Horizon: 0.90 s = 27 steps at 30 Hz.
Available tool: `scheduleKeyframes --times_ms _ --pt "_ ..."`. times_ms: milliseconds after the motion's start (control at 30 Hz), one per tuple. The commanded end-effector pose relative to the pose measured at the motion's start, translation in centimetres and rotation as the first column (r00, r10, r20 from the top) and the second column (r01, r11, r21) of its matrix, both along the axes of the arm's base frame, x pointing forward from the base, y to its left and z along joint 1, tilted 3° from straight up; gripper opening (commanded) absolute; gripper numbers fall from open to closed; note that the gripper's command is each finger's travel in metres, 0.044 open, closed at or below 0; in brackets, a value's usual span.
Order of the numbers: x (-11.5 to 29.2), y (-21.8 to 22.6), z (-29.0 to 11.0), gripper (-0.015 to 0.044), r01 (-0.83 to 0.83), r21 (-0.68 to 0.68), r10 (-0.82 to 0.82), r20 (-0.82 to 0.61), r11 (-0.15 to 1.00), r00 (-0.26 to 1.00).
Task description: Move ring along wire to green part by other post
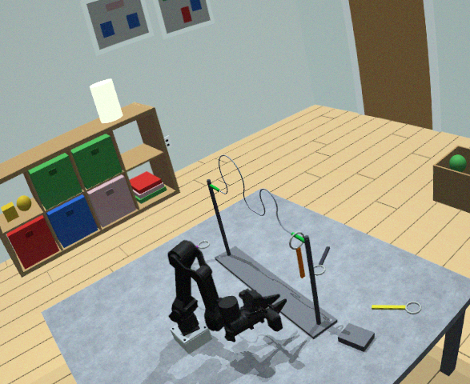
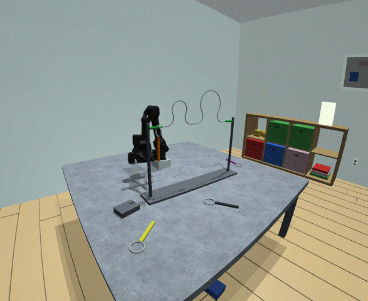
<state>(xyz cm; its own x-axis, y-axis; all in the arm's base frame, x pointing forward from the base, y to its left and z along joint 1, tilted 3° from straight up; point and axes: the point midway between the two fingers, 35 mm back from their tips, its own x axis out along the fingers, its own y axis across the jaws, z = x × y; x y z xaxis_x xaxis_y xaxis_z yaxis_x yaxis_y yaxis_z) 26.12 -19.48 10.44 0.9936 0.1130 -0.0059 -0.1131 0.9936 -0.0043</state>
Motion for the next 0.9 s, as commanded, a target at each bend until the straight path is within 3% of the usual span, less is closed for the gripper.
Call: scheduleKeyframes --times_ms 0,333,867 --pt "-0.2 -0.1 0.1 0.016 -0.003 -0.02 0.003 0.006 1.0 1.0" --pt "4.7 0.3 5.1 0.016 -0.009 0.044 0.008 0.023 0.999 1.0" --pt "6.3 0.3 5.3 0.016 -0.009 0.045 0.008 0.025 0.999 1.0"
